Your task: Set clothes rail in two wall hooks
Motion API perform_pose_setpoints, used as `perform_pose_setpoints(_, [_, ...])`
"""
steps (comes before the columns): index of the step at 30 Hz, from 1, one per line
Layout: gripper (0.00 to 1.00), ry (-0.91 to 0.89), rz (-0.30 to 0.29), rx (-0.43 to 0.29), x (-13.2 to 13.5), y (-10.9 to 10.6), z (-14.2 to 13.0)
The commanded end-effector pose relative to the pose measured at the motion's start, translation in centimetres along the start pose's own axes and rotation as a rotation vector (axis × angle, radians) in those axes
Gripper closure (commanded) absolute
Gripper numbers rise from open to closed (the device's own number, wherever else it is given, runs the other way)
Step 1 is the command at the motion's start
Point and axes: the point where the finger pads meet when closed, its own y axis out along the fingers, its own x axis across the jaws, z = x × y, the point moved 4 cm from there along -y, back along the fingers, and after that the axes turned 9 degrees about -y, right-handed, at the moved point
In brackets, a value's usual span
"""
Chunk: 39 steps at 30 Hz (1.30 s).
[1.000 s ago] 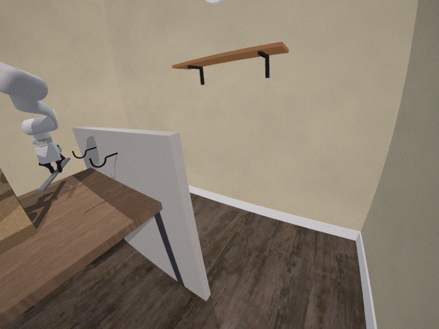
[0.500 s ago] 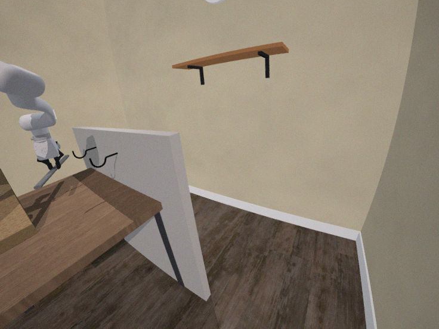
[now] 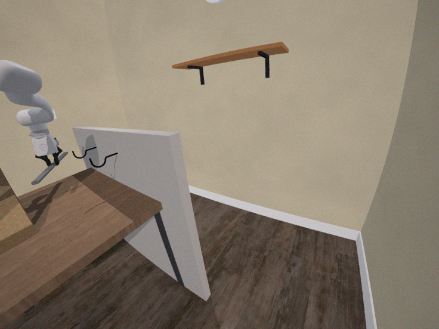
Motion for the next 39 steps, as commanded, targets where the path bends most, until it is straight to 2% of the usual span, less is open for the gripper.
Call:
perform_pose_setpoints(1, [1.00,0.000,-0.002,0.005,0.0,-1.0,0.1])
perform_pose_setpoints(39, [1.00,0.000,-0.002,0.005,0.0,-6.7,0.1])
